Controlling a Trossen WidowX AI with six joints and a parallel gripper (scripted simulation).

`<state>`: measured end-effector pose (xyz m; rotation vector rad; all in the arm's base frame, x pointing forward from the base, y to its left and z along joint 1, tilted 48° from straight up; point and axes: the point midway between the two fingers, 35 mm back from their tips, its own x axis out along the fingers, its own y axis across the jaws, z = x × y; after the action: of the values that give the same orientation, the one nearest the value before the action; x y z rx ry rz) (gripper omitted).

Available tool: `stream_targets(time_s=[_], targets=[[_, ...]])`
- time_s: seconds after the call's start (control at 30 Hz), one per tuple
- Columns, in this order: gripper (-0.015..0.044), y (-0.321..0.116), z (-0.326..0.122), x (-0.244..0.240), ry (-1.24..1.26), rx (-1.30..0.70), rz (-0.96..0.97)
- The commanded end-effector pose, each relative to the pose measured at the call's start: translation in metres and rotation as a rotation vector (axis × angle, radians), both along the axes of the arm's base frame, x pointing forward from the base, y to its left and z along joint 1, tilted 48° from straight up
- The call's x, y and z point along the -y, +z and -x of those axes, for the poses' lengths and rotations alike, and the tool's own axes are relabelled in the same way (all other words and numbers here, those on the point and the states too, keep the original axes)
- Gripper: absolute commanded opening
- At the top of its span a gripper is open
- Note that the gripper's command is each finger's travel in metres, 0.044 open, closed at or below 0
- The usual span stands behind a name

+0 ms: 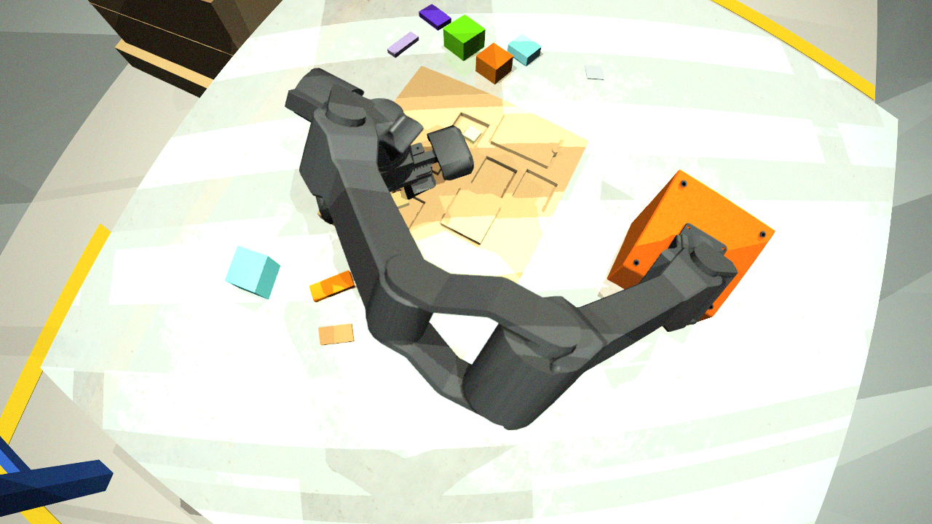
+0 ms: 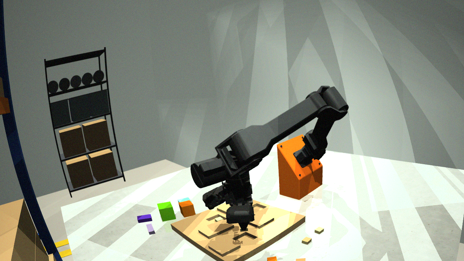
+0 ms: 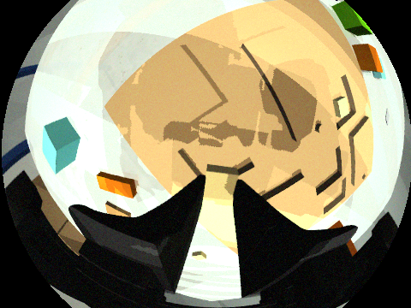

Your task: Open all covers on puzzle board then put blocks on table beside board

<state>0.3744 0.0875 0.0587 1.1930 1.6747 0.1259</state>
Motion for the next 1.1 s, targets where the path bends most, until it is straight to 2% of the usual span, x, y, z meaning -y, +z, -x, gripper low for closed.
stream_targets(time_s=[0.0, 0.57, 1.07], targets=[[0.0080, 0.004, -0.001, 0.005, 0.001, 0.006, 0.000], [0.0080, 0.034, 0.001, 0.038, 0.000, 0.005, 0.002], [0.0080, -0.002, -0.004, 0.077, -0.009, 0.007, 0.027]])
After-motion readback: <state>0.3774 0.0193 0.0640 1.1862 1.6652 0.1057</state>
